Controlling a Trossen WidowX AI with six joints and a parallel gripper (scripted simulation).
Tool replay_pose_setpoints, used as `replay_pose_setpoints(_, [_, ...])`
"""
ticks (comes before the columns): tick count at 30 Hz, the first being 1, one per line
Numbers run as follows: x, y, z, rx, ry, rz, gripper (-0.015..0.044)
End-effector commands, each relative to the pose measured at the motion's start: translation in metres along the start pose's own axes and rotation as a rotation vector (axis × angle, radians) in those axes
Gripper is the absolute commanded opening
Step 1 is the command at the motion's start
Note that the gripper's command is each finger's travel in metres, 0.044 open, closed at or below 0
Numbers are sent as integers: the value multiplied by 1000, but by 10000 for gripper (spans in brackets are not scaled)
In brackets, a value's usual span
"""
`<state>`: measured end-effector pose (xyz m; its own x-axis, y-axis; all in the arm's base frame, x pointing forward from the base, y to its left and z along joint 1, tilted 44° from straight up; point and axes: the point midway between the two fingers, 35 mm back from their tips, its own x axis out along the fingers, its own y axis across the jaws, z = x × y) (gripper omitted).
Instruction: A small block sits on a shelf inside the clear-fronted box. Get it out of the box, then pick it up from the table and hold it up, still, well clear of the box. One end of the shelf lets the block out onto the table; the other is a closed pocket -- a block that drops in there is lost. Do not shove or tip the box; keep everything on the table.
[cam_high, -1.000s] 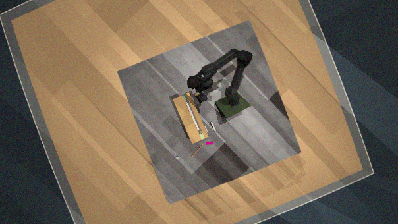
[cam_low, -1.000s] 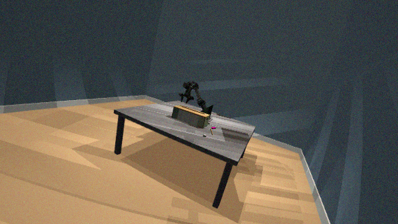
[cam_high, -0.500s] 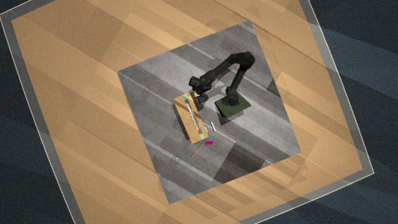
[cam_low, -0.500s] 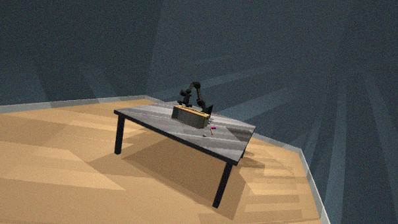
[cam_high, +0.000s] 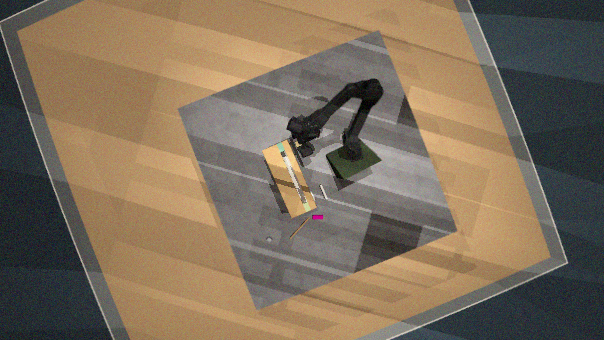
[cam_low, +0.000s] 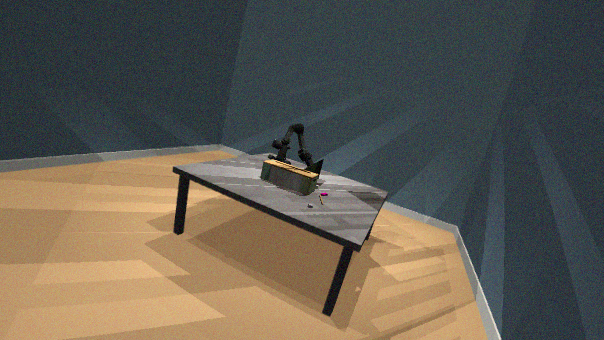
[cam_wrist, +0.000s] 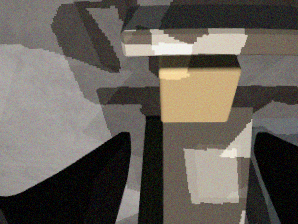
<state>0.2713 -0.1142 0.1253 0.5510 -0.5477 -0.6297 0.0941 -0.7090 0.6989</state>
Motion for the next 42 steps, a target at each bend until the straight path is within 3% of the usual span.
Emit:
replay_pose_setpoints(1, [6,-1,2,-5,4,-3,285])
replay_pose_setpoints(21, [31,0,16,-7,5,1,285])
replay_pose_setpoints(28, [31,0,16,-7,5,1,101])
replay_pose_setpoints(31, [31,0,16,-7,5,1,81])
replay_pose_setpoints(34, [25,0,12,-6,4,-1,3])
replay_pose_setpoints(42, [-13,0,-5,-1,2,-2,0])
